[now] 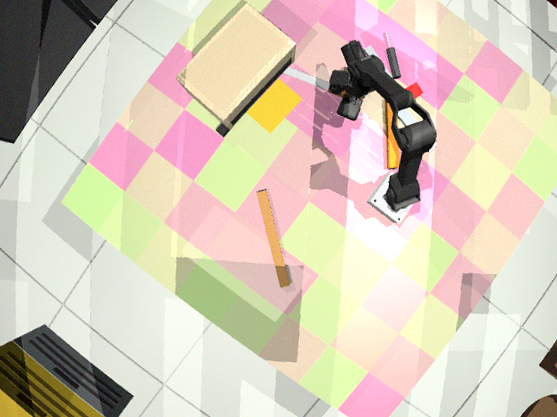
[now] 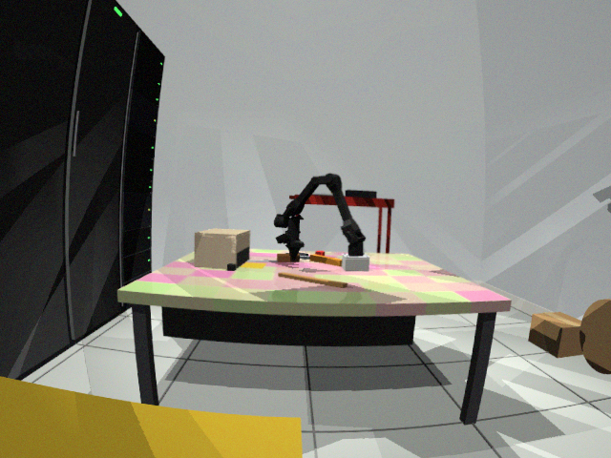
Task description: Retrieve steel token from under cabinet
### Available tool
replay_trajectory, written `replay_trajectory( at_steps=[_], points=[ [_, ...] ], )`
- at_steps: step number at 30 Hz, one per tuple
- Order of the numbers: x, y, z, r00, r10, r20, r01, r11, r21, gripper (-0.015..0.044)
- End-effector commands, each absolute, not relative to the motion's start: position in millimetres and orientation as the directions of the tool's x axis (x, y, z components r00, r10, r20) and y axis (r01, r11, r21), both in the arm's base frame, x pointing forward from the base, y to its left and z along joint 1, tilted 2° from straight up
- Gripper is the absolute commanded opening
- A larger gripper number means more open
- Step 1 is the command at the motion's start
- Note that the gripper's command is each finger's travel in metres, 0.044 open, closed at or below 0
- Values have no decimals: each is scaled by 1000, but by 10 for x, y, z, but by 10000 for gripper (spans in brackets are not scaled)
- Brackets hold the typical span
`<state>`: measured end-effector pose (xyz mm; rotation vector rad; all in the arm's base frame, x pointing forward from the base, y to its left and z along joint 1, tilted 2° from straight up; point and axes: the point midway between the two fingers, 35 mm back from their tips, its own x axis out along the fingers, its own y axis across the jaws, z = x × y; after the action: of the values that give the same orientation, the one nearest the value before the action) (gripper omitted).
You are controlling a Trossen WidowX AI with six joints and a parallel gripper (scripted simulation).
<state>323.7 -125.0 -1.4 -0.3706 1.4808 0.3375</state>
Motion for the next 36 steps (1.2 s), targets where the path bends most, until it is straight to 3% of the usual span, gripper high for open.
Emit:
replay_trajectory(
  at_steps=[1, 36],
  points=[
    [3317, -1209, -6, 67, -6, -998, -440, 898, -35, 0],
    [3732, -1010, 28, 71, -5, -998, -439, 898, -35, 0]
  ],
)
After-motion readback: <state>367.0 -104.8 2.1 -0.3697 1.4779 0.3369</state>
